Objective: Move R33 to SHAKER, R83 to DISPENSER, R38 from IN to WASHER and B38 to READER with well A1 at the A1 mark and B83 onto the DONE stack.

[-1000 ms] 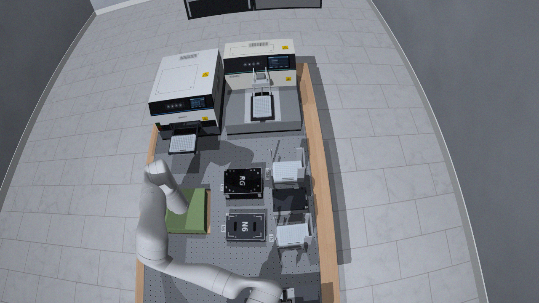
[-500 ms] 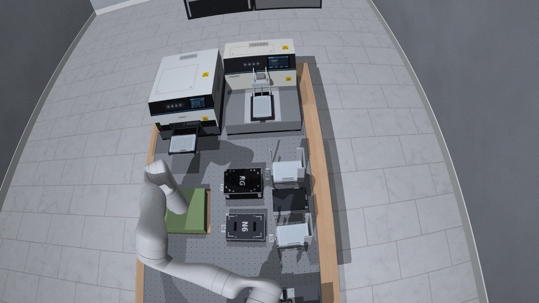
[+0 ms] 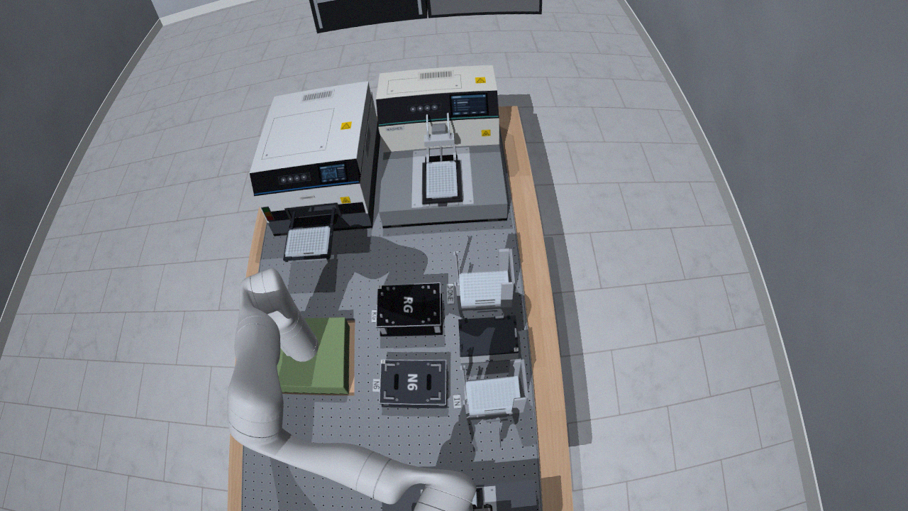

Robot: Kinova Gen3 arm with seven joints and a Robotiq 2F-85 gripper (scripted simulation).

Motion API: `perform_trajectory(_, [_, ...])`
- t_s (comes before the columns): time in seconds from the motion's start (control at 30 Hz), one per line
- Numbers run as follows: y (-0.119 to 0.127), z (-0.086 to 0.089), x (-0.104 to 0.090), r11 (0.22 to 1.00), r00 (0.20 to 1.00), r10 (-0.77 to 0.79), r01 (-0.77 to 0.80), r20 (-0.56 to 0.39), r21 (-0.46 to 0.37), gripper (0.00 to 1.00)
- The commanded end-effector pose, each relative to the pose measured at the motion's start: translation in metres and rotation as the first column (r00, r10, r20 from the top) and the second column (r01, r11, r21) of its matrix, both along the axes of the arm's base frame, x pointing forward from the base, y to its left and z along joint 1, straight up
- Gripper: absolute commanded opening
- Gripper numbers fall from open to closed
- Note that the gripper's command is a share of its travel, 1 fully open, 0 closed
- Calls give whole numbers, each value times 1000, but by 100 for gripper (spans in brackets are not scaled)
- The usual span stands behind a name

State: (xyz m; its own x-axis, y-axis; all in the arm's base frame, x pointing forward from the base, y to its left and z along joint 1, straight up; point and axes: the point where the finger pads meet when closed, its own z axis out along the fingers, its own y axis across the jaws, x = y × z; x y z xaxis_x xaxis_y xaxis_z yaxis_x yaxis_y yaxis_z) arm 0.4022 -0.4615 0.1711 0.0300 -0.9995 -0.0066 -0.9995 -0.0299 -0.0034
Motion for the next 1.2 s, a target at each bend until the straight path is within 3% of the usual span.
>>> perform_trajectory(0.0, [0,2,1,1000,1000,4,-4,2,-2,94])
perform_trajectory(0.57, [0,2,1,1000,1000,4,-4,2,-2,94])
perform_trajectory(1.17, [52,5,4,985,985,172,-172,9,-8,94])
